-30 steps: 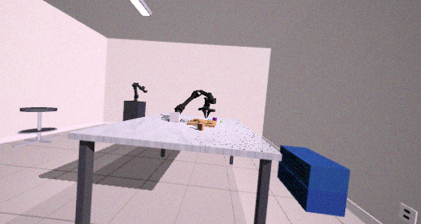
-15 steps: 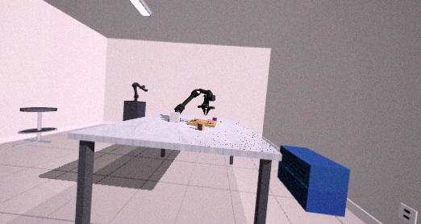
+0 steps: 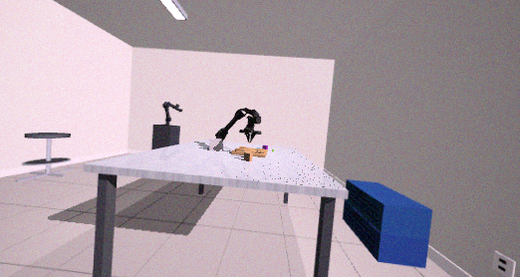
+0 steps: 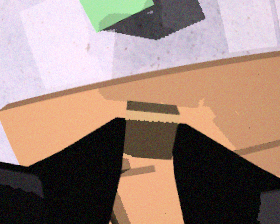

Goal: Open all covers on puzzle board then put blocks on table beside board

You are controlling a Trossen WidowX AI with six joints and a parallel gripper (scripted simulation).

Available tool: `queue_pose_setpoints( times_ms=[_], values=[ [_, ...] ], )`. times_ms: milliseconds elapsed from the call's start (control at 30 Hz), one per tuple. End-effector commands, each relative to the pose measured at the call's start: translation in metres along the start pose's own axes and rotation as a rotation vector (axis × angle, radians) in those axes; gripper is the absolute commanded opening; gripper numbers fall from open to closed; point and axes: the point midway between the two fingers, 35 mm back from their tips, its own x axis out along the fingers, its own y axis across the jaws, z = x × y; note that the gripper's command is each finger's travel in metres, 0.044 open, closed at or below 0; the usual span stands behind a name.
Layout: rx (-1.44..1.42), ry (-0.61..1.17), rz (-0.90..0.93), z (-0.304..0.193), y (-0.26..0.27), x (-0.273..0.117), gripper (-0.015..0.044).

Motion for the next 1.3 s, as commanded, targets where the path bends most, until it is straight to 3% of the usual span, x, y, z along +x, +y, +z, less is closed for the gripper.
queue_pose_setpoints(
  times_ms=[0,667,1267],
  values=[
    [0.003,-0.002,-0.014,0.019,-0.007,0.004,0.008],
    [0.0,0.005,-0.02,0.087,-0.04,0.008,0.008],
    [0.0,0.005,-0.02,0.089,-0.039,0.029,0.008]
  ],
)
